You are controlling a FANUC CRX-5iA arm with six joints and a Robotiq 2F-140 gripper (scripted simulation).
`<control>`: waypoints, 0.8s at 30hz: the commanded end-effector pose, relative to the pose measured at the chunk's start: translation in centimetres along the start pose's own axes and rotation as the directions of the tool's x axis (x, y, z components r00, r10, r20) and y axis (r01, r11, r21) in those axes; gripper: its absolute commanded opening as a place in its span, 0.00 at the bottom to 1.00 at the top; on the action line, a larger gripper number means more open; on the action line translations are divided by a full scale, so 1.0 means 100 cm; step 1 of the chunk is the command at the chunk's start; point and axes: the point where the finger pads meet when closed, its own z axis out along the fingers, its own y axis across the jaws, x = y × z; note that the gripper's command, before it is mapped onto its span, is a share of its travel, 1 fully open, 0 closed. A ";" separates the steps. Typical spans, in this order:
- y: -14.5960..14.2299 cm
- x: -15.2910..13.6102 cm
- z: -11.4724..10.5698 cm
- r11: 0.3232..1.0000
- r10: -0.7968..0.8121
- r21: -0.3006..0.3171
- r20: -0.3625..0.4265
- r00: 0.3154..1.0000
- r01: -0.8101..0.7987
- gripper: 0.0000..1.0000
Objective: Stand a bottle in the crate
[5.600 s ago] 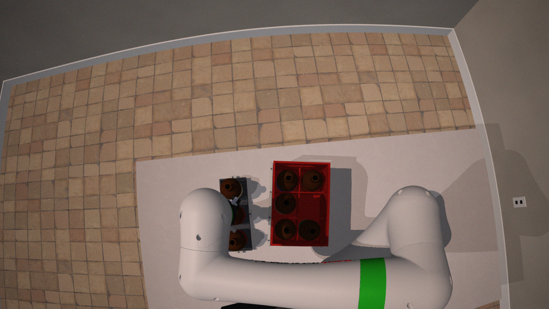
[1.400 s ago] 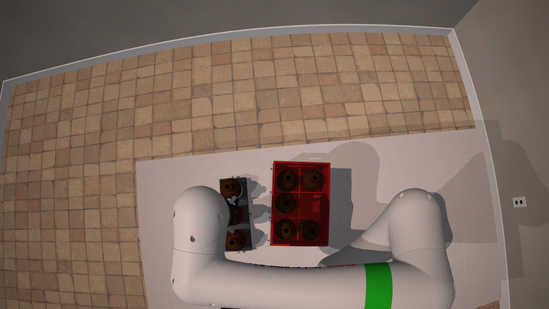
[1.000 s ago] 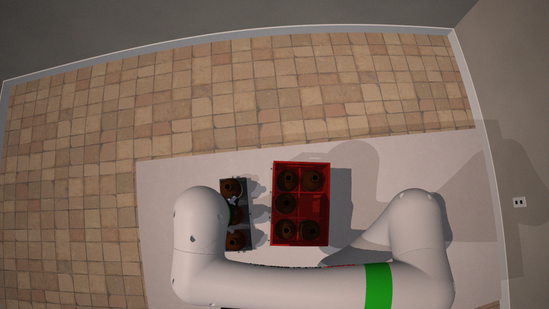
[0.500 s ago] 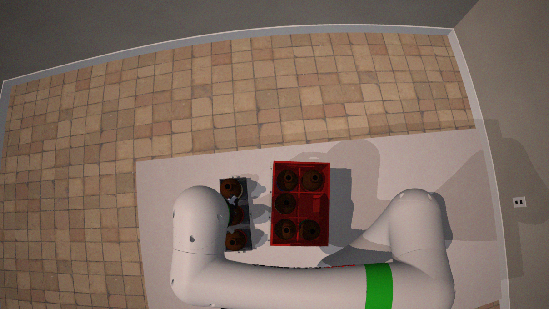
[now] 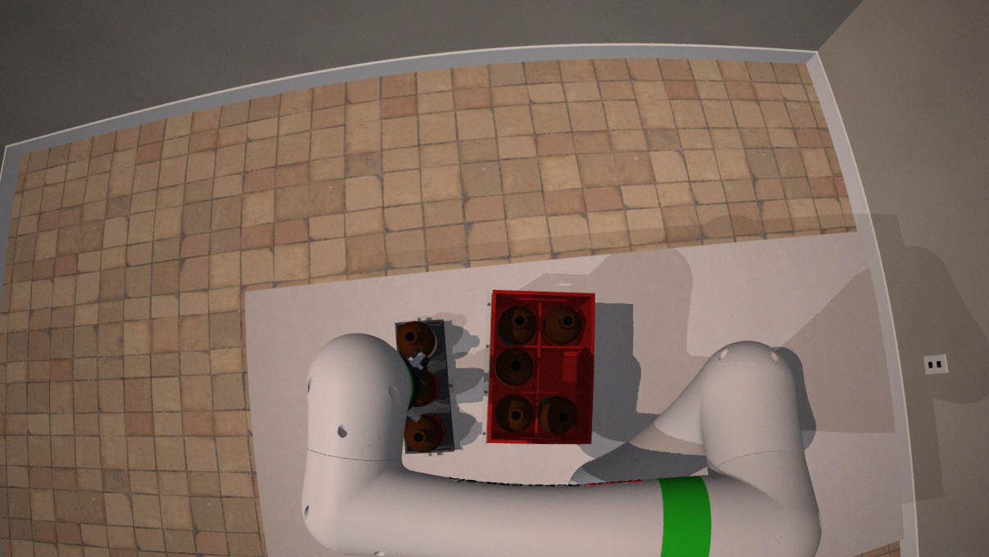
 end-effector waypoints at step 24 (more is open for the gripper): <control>0.000 0.000 -0.022 1.000 0.000 0.000 0.000 1.000 0.000 0.00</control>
